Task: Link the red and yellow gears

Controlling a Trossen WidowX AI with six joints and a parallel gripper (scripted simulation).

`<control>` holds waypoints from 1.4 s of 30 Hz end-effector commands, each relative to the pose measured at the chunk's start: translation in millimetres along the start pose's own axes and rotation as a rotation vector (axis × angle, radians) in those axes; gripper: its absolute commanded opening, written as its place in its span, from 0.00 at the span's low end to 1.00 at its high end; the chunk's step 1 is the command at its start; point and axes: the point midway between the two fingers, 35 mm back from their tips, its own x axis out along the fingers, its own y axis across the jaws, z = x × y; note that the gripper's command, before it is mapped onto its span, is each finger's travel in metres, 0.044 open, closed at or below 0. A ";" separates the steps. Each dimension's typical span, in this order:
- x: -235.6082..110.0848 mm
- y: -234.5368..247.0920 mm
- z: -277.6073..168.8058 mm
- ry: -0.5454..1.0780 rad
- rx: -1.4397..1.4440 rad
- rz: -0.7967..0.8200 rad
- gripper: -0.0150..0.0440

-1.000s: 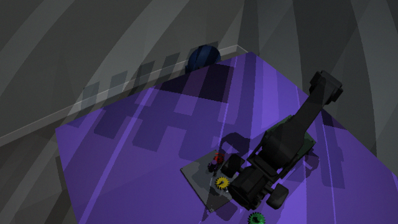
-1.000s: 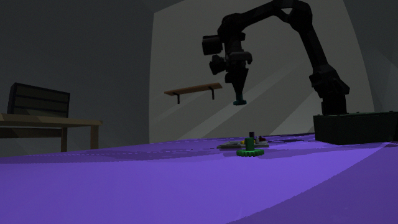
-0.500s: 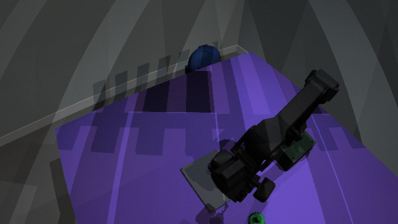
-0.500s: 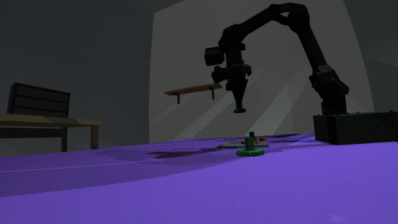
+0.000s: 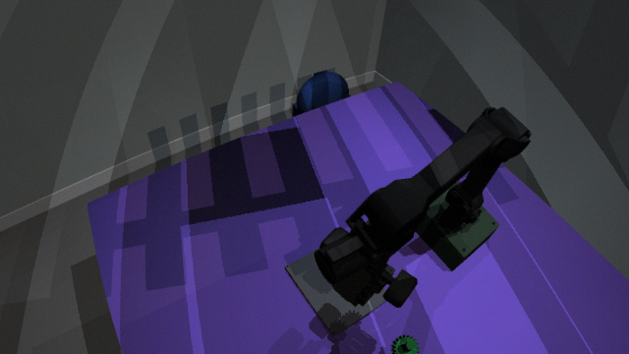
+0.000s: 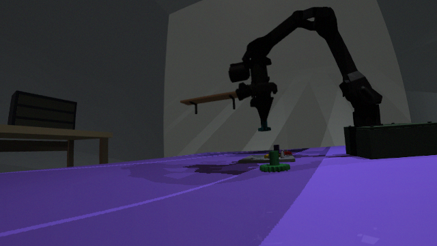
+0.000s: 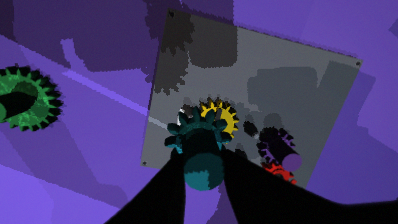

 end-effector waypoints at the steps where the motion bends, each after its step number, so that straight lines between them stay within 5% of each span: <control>1: 7.1 -8.8 -5.1 0.007 -0.002 -0.003 0.25; 32: 38.1 -65.4 -37.3 0.003 -0.005 -0.014 0.25; 42: 36.7 -65.4 -37.3 0.005 -0.229 -0.013 0.25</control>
